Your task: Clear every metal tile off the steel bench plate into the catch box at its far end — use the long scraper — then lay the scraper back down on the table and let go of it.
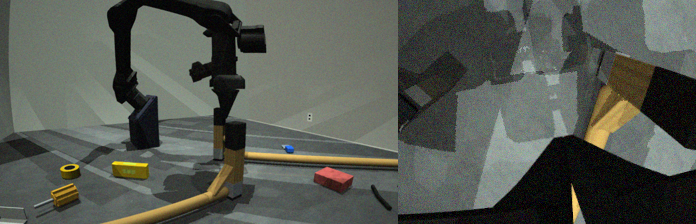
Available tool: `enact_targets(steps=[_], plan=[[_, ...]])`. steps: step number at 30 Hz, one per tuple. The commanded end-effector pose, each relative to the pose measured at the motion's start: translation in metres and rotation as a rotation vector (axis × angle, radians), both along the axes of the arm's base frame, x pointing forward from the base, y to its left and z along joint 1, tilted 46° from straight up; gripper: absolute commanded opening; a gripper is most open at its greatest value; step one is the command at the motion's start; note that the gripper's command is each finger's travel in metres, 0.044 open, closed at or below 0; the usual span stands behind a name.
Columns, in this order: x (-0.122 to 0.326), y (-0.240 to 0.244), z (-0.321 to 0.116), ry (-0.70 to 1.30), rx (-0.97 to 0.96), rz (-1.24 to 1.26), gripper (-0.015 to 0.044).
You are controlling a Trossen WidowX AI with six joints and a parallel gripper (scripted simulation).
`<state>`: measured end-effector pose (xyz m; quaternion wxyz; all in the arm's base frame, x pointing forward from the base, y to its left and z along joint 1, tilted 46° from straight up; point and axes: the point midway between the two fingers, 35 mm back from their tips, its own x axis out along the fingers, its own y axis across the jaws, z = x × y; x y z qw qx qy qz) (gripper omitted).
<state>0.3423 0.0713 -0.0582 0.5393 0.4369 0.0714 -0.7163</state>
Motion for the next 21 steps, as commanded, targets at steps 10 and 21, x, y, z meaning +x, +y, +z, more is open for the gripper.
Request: enact_targets(steps=[10, 21], plan=[[-0.003, -0.026, -0.023, 0.001, -0.007, 0.004, 0.0000], [-0.009, -0.034, -0.034, 0.001, -0.007, 0.004, 0.0000]])
